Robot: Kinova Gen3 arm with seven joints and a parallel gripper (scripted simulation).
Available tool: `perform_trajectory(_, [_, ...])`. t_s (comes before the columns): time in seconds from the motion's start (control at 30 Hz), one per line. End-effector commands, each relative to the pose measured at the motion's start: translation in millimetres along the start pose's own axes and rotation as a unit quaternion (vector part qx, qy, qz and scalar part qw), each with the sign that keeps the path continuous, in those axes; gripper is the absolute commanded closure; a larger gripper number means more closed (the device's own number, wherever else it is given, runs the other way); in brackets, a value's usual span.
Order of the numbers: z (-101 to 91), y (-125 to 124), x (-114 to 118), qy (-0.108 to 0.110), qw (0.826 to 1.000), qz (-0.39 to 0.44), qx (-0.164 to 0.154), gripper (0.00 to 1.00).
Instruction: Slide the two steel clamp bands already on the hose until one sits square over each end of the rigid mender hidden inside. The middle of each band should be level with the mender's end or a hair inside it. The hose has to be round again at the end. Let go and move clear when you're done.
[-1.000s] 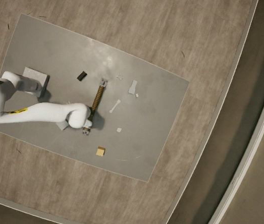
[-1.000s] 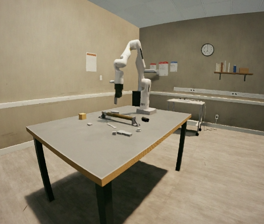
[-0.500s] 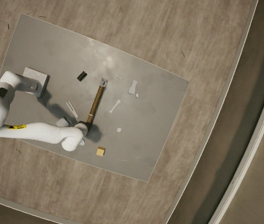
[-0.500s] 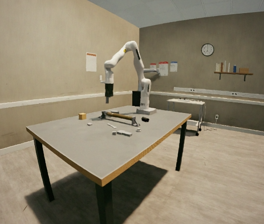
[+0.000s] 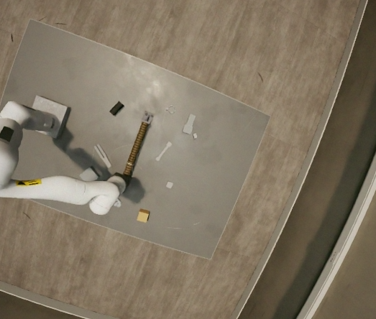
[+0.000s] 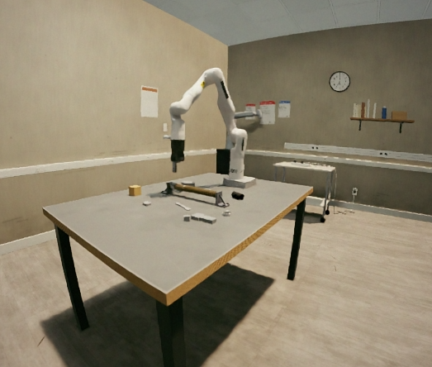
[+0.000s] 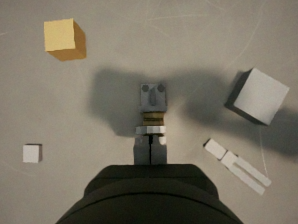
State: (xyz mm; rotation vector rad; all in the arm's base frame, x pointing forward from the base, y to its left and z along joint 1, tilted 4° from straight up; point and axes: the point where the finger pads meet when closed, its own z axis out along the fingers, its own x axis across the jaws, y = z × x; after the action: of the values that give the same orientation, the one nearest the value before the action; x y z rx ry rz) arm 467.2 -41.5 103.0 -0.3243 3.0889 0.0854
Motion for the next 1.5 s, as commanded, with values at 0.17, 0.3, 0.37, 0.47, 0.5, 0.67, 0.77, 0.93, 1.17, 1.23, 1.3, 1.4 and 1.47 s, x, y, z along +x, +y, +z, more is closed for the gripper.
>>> perform_trajectory(0.17, [35.7,0.5,3.7,0.005,1.0,0.006,-0.002,1.0])
perform_trajectory(0.3, [36.5,0.1,2.0,0.003,1.0,0.006,-0.002,1.0])
perform_trajectory(0.37, [36.2,0.5,5.1,0.009,1.0,0.006,-0.002,1.0])
perform_trajectory(0.47, [36.2,0.5,5.1,0.009,1.0,0.006,-0.002,1.0])
perform_trajectory(0.5, [36.2,0.5,5.1,0.009,1.0,0.006,-0.002,1.0])
perform_trajectory(0.67, [36.2,0.5,5.1,0.009,1.0,0.006,-0.002,0.14])
perform_trajectory(0.77, [36.2,0.5,5.1,0.009,1.0,0.006,-0.002,0.14])
perform_trajectory(0.93, [36.2,0.5,5.1,0.009,1.0,0.006,-0.002,0.14])
perform_trajectory(1.17, [36.2,0.5,5.1,0.009,1.0,0.006,-0.002,0.14])
perform_trajectory(1.23, [36.2,0.5,5.1,0.009,1.0,0.006,-0.002,0.14])
perform_trajectory(1.3, [36.2,0.5,5.1,0.009,1.0,0.006,-0.002,0.14])
perform_trajectory(1.4, [36.2,0.5,5.1,0.009,1.0,0.006,-0.002,0.14])
perform_trajectory(1.47, [36.2,0.5,5.1,0.009,1.0,0.006,-0.002,0.14])
